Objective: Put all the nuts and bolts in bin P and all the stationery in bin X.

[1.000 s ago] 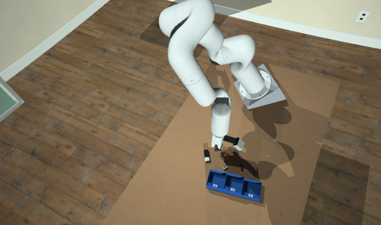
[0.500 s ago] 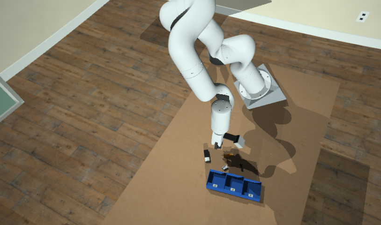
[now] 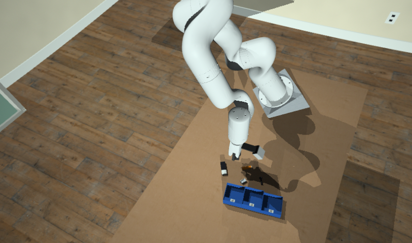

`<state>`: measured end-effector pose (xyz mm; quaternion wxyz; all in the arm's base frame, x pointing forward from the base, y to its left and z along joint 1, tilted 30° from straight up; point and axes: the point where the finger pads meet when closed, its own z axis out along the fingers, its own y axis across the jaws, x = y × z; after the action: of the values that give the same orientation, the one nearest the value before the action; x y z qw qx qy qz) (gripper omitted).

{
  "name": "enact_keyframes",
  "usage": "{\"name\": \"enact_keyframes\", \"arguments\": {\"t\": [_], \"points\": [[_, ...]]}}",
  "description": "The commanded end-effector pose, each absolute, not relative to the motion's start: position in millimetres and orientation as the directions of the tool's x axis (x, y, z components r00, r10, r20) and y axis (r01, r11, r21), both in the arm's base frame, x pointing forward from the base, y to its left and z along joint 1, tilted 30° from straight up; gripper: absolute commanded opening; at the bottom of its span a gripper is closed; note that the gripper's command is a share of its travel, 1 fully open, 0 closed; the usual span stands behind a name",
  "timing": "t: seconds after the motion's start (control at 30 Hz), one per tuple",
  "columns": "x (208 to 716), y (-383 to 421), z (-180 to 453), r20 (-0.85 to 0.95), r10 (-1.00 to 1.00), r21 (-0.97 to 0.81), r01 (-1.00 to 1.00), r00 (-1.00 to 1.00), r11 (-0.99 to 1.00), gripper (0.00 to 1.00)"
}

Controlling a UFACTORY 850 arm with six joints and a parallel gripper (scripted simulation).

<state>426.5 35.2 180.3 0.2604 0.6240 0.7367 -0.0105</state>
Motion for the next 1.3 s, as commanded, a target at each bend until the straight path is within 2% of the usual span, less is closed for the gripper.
{"name": "enact_keyframes", "arguments": {"t": [0.0,0.53,0.67,1.27], "points": [[426.0,36.2,182.6,-0.397,0.914,0.310,0.925,-0.086,0.221,0.00],[498.0,73.2,199.1,-0.397,0.914,0.310,0.925,-0.086,0.221,0.00],[498.0,73.2,199.1,-0.397,0.914,0.310,0.925,-0.086,0.221,0.00],[567.8,109.1,215.0,-0.217,0.923,0.454,0.870,0.319,-0.193,0.00]]}}
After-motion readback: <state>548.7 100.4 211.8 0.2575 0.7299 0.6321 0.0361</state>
